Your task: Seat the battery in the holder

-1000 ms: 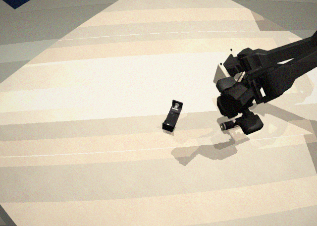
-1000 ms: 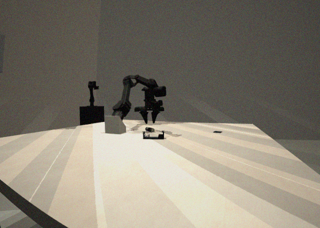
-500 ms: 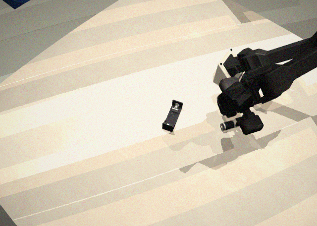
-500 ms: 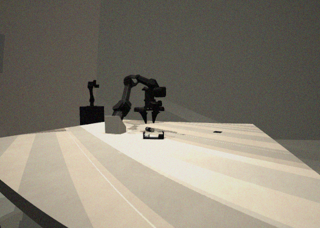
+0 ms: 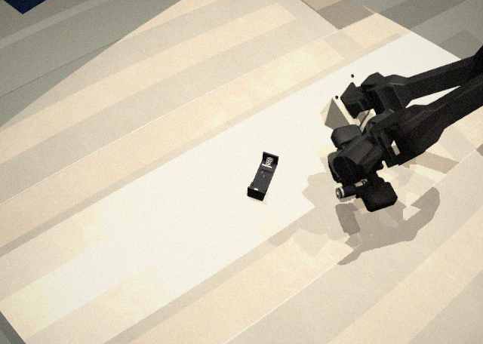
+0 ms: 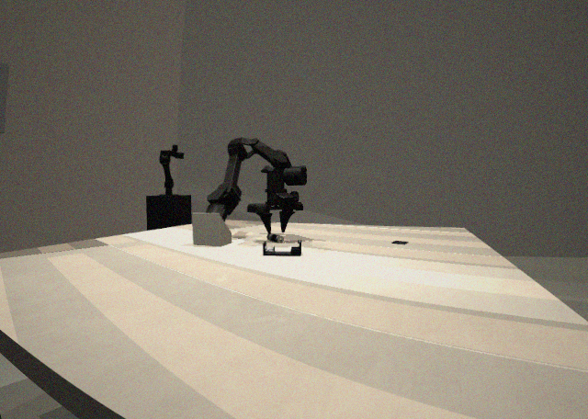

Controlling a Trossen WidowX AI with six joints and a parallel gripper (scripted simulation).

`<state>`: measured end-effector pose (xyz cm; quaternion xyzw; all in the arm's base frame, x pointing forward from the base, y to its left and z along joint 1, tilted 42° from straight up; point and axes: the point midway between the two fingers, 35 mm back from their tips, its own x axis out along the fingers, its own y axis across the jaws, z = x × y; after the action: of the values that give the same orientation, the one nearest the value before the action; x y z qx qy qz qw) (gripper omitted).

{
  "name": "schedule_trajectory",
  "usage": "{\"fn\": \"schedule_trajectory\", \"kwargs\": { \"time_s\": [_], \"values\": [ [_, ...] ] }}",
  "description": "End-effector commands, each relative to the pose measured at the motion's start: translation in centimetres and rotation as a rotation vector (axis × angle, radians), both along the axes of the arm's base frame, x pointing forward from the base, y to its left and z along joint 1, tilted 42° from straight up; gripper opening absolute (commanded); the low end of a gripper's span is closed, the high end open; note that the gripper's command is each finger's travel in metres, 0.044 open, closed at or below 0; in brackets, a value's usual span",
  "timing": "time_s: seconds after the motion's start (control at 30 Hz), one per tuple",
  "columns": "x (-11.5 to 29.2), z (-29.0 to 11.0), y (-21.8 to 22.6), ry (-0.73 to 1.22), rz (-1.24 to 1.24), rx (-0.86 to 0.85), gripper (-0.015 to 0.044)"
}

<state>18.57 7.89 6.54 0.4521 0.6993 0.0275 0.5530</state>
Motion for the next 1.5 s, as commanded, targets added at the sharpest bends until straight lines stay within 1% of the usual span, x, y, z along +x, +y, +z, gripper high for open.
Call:
{"fn": "schedule_trajectory", "kwargs": {
  "time_s": [0.0, 0.4, 0.53, 0.8, 1.0, 1.27, 1.47],
  "values": [
    [-0.3, -0.8, 0.7, 0.017, -0.001, 0.009, 0.0249],
    [-0.4, -1.9, 1.9, 0.017, -0.001, 0.013, 0.0249],
    [-0.4, -1.9, 1.9, 0.017, -0.001, 0.013, 0.0144],
    [-0.4, -1.9, 1.9, 0.017, -0.001, 0.013, 0.0091],
    [-0.4, -1.7, 1.6, 0.017, -0.001, 0.012, 0.0087],
    [-0.4, 1.7, -1.5, 0.017, -0.001, 0.011, 0.0087],
    [-0.4, 1.7, -1.6, 0.014, 0.002, 0.01, 0.0087]
  ]
}}
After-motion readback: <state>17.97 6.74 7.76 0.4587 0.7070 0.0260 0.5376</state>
